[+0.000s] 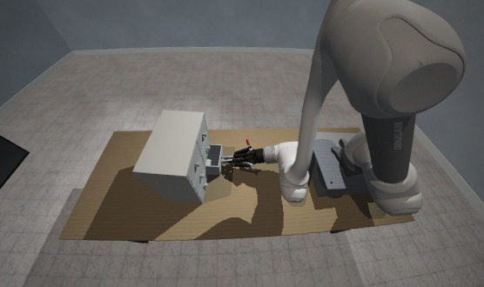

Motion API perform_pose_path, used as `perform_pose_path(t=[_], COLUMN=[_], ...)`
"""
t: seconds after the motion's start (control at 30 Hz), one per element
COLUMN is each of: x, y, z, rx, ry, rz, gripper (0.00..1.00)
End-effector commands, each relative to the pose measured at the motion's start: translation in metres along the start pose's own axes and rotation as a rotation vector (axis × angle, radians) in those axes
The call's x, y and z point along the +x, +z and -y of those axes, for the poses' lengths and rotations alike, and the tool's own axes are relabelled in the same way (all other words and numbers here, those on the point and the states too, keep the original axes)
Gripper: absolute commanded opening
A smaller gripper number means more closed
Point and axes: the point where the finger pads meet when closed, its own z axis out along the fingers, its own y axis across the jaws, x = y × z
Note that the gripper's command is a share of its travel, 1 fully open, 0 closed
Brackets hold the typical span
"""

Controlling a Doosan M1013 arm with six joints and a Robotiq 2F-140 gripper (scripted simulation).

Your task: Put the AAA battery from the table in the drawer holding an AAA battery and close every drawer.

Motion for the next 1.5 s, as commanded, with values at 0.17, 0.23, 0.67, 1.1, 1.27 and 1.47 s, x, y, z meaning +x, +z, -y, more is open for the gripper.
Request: perform_pose_path(t=[0.17,0.23,0.67,1.1,1.27,1.47], x=[0.0,0.0,0.0,0.0,-0.001,-0.005], y=[-0.001,-0.001,-0.001,-0.001,-0.003,-0.015], z=[0.0,0.0,0.0,0.0,0.0,0.0], rx=[0.0,0.0,0.0,0.0,0.0,0.0], ry=[0.0,0.0,0.0,0.0,0.0,0.0], rz=[0.0,0.0,0.0,0.0,0.0,0.0], gripper=[0.08,0.08,0.1,0.2,0.2,0.2])
